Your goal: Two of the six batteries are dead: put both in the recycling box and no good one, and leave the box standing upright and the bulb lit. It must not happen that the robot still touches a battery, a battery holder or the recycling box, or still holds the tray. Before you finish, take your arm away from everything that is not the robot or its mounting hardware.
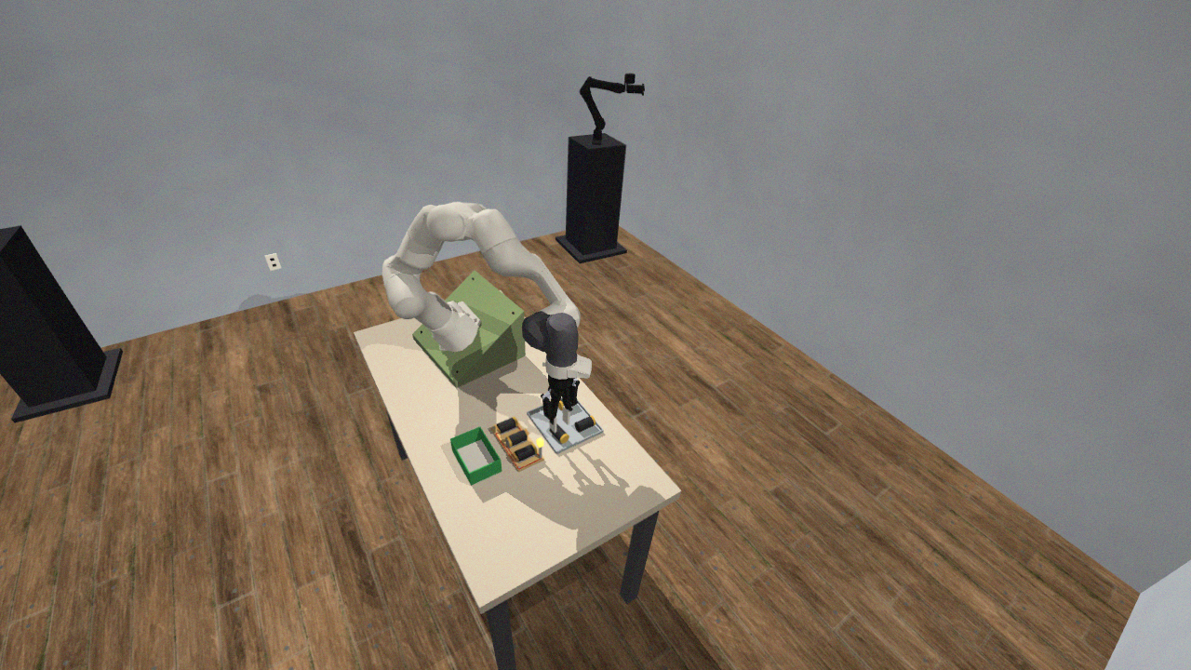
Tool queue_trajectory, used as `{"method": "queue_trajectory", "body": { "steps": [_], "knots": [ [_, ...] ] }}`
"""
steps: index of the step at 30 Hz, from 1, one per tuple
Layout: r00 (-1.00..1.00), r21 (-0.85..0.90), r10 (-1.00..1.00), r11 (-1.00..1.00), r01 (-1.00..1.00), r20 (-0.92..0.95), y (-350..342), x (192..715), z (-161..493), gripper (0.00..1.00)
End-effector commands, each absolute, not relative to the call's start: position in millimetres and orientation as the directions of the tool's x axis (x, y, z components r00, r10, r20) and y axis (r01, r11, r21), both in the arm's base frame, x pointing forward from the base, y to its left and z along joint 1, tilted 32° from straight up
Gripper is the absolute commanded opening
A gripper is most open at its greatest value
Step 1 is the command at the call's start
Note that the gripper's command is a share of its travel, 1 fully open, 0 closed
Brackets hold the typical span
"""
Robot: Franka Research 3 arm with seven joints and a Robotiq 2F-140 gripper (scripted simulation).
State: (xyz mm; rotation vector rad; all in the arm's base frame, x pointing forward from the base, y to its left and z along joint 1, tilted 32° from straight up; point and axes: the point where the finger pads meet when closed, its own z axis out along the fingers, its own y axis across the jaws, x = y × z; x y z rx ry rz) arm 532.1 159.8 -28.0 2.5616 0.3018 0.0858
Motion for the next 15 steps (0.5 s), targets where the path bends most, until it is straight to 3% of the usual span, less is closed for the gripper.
{"method": "queue_trajectory", "body": {
  "steps": [1,15],
  "knots": [
    [0.972,0.534,0.234,-0.822,0.198,0.0,160.3,531.7,-28.3,0.29],
    [0.972,0.534,0.234,-0.822,0.198,0.0,157.6,532.3,-32.7,0.29]
  ]
}}
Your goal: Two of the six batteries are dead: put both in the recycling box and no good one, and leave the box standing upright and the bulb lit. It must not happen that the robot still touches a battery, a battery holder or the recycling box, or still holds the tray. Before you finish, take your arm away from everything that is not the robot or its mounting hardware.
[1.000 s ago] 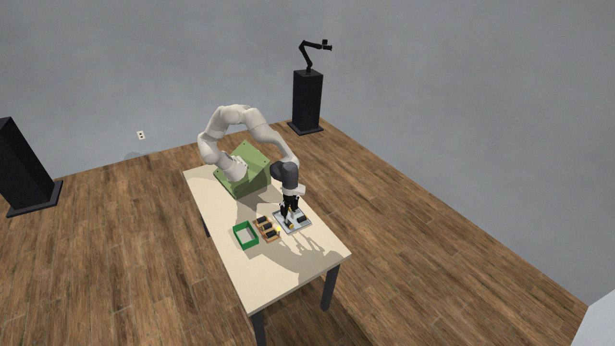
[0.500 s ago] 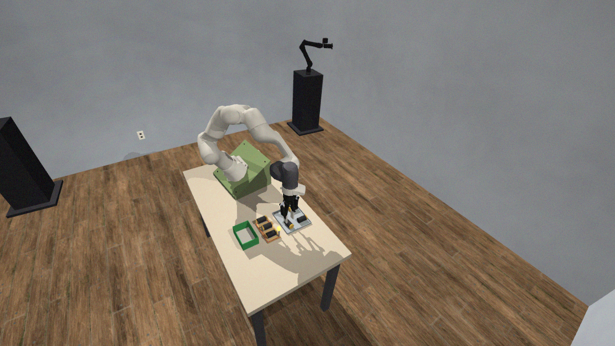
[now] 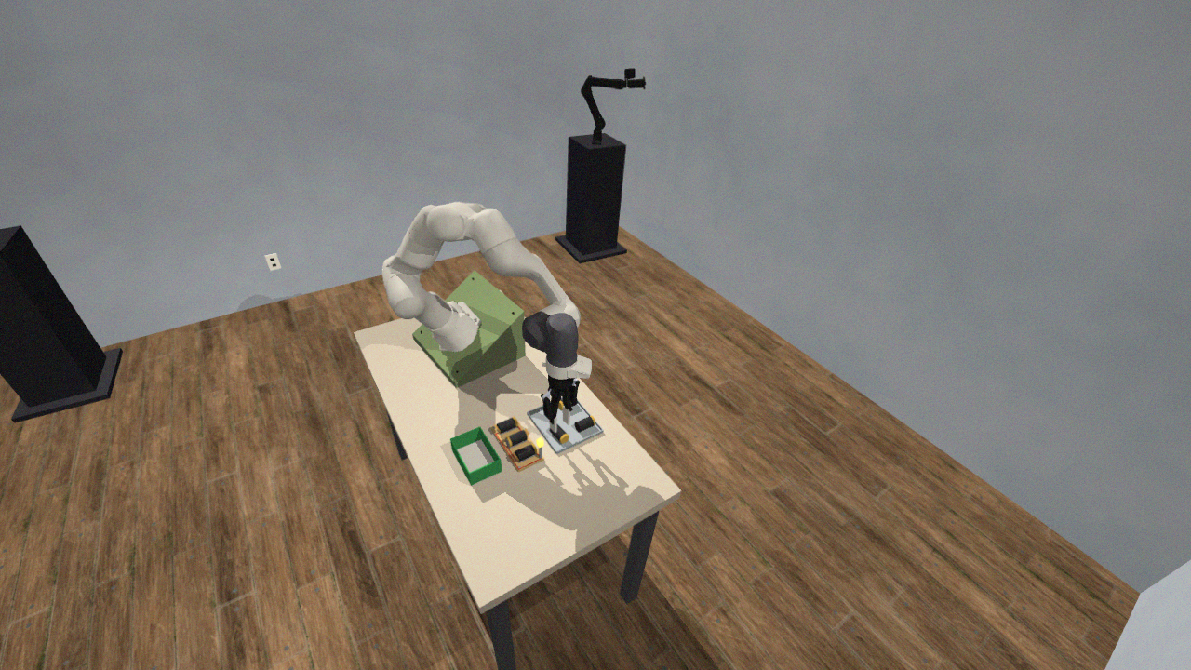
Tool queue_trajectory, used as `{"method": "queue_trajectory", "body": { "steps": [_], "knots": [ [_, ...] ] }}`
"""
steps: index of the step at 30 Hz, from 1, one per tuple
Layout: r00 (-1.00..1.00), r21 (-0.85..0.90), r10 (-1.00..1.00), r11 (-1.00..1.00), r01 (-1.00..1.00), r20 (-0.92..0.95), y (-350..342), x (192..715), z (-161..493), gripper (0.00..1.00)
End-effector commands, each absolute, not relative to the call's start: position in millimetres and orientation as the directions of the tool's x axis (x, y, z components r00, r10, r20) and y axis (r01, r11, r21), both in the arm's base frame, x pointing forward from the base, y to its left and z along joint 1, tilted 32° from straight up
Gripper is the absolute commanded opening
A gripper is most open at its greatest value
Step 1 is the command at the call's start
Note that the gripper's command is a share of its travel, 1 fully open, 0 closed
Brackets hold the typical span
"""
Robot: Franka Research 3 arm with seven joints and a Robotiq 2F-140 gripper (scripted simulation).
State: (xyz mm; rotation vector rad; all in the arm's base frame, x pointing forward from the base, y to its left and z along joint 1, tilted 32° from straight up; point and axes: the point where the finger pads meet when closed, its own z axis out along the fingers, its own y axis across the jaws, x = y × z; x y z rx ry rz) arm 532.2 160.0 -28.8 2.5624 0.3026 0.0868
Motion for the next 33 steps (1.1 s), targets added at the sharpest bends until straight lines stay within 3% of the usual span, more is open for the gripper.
{"method": "queue_trajectory", "body": {
  "steps": [1,33],
  "knots": [
    [0.972,0.534,0.234,-0.822,0.198,0.0,156,533,-36,0.29],
    [0.972,0.534,0.234,-0.822,0.198,0.0,137,537,-66,0.29]
  ]
}}
